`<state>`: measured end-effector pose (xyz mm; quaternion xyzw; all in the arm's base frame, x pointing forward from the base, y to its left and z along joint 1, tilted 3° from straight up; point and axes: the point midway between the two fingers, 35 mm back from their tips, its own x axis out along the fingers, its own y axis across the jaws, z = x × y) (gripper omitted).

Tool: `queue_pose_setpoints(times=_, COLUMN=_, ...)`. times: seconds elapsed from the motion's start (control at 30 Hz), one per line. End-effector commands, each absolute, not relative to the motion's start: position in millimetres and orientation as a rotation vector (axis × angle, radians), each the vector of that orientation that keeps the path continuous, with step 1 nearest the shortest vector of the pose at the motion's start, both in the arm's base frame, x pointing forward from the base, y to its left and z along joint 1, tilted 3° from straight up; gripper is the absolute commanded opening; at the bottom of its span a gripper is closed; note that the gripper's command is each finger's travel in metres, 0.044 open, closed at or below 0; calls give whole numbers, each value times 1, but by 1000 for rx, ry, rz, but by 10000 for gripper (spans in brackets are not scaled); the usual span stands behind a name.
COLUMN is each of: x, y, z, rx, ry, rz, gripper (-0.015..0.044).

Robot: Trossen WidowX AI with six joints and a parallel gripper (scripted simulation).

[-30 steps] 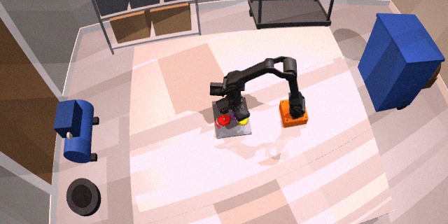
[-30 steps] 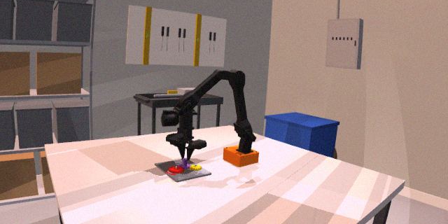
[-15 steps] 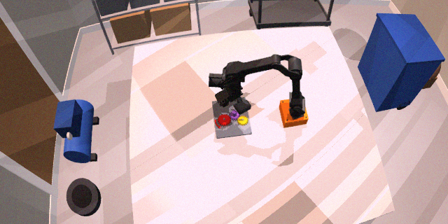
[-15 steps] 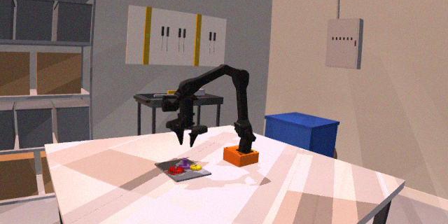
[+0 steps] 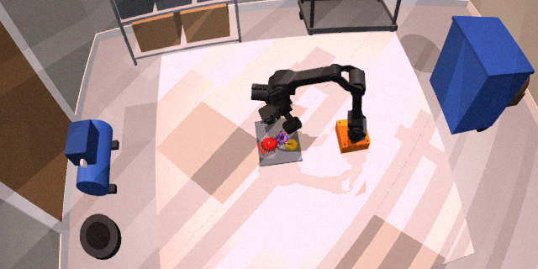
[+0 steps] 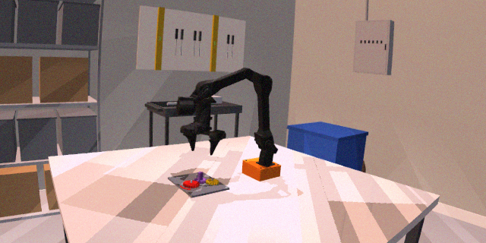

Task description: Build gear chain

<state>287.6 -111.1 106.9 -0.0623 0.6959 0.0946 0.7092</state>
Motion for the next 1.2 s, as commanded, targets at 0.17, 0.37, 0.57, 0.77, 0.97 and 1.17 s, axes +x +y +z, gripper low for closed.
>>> queue_pose_setpoints(times=0.17, x=287, y=-111, z=108, rx=-142, ry=1542, rz=212, gripper=440)
queue_pose_setpoints(times=0.37, x=287, y=-111, z=108, rx=-142, ry=1542, rz=212, gripper=440)
queue_pose_setpoints(times=0.57, x=287, y=-111, z=108, rx=-142, ry=1542, rz=212, gripper=440)
queue_pose_setpoints(times=0.77, x=287, y=-111, z=108, rx=-142, ry=1542, rz=212, gripper=440)
queue_pose_setpoints(times=0.97, x=287, y=-111, z=108, rx=-142, ry=1542, rz=212, gripper=440)
queue_pose_setpoints(times=1.17, x=291, y=-102, z=110, rx=-142, ry=1542, rz=212, gripper=440)
